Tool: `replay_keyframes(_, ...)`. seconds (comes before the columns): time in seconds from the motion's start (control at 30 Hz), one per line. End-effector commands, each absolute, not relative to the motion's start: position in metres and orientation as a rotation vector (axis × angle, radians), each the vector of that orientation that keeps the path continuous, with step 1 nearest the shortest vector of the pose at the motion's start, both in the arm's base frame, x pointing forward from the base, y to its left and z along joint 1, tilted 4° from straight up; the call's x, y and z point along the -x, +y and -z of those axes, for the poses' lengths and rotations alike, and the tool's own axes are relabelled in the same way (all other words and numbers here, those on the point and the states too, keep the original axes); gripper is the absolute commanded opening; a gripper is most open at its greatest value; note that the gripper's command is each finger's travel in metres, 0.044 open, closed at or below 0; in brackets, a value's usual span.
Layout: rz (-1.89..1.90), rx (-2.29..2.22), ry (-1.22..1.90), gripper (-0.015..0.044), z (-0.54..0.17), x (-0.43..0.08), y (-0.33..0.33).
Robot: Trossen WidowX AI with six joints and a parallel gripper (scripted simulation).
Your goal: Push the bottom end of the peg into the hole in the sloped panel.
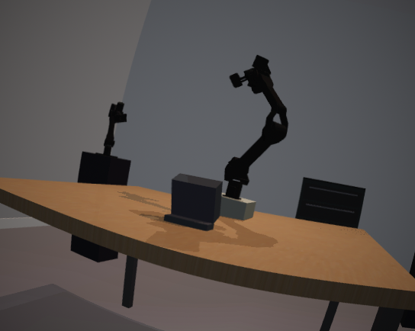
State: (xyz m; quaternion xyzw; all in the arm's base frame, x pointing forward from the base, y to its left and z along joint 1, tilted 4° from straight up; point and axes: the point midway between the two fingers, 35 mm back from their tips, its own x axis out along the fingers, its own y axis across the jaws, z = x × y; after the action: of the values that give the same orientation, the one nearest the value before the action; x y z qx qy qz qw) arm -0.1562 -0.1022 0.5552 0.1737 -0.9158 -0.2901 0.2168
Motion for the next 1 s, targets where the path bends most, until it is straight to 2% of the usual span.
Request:
replay_keyframes(0.0, 0.900, -0.565, -2.492, 0.0440, -0.545, 0.159, -0.123)
replay_keyframes(0.47, 1.196, -0.847, -2.254, 0.0440, -0.508, 0.151, -0.194)
replay_keyframes(0.97, 1.419, -1.093, -1.899, 0.0440, -0.465, 0.118, -0.257)
